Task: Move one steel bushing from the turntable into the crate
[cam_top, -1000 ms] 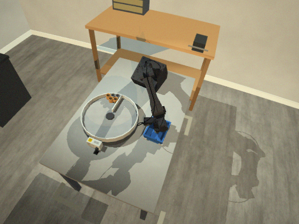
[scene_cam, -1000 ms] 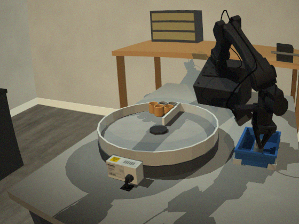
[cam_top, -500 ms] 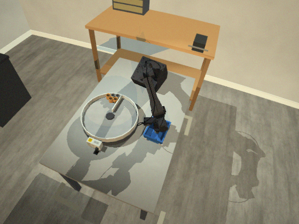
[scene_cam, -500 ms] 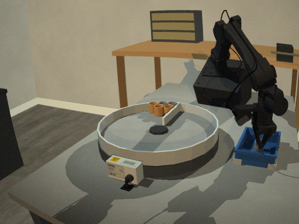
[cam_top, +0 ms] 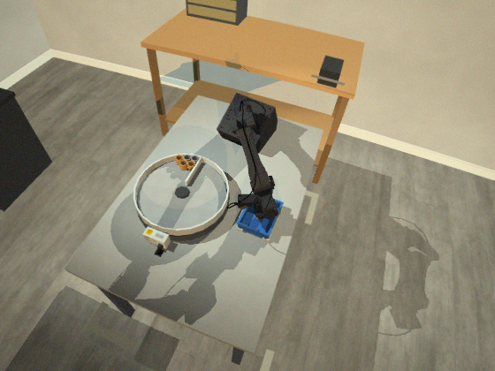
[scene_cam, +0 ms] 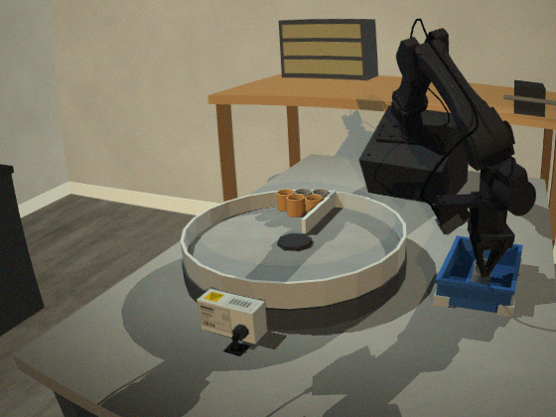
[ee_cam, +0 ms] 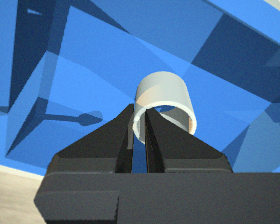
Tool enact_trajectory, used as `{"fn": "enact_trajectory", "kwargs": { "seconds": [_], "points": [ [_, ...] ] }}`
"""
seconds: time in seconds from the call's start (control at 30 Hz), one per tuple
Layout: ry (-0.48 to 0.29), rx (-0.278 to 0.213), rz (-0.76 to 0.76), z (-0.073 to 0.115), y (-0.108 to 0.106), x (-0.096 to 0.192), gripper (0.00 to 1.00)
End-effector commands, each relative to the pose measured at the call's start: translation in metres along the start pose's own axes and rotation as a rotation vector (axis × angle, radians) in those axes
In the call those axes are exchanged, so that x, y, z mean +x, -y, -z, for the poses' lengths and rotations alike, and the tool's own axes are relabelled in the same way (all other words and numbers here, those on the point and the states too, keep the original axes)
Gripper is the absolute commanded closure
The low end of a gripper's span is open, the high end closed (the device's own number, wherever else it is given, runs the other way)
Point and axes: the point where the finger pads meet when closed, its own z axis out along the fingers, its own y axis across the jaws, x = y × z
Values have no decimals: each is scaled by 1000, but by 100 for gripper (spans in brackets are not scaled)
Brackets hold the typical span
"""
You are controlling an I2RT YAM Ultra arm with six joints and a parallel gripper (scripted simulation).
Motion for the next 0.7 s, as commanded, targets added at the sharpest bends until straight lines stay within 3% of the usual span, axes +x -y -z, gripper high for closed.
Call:
{"fn": "enact_trajectory", "kwargs": {
  "seconds": [0.0,0.67],
  "points": [
    [-7,-15,17,3,-3,9,100],
    [-6,-3,21,-1,2,9,100]
  ]
}}
